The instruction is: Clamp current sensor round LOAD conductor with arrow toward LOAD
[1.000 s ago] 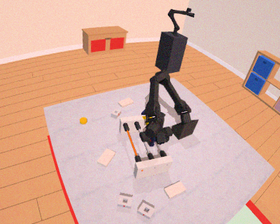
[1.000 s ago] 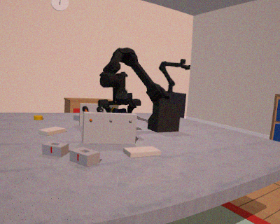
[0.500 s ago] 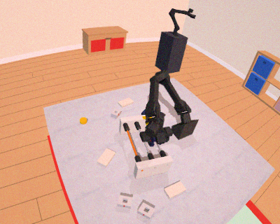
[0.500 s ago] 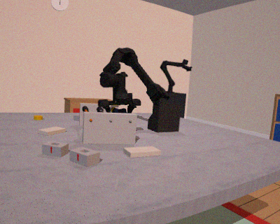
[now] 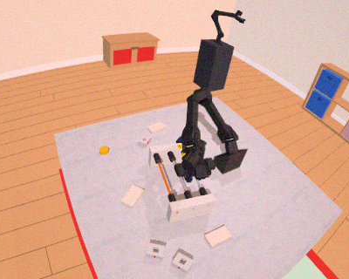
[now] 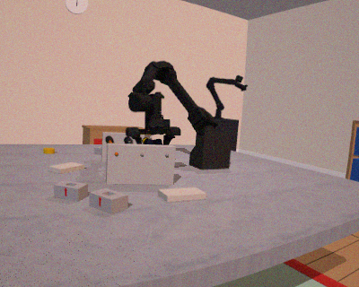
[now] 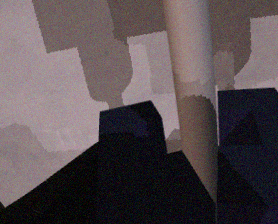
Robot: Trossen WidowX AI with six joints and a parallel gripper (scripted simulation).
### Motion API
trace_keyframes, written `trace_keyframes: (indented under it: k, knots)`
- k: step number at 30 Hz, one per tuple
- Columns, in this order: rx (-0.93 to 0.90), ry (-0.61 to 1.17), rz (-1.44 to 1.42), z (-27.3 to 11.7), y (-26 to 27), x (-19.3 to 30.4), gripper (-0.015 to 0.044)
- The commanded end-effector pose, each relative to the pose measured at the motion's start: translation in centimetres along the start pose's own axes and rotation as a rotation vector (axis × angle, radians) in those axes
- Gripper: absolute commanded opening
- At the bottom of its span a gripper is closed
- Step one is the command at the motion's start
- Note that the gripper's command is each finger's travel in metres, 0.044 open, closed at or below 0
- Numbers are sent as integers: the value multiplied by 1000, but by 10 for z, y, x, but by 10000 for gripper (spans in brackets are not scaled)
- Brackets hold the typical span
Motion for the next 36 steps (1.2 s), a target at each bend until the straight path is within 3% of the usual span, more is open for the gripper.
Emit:
trace_keyframes:
  k: [1, 36]
  knots:
    - [31, 10, -6, -9, 1, -1, 0]
    - [60, 21, -10, -16, 2, -1, 0]
Point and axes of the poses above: the point midway between the two fingers, 35 mm back from their tips, its own z axis out along the fingers, its own y axis across the jaws, x = y × z, the point moved 1 cm from there along -z, back along the fingers, and after that the axes turned 15 degrees about -z, right-handed, at the moved point
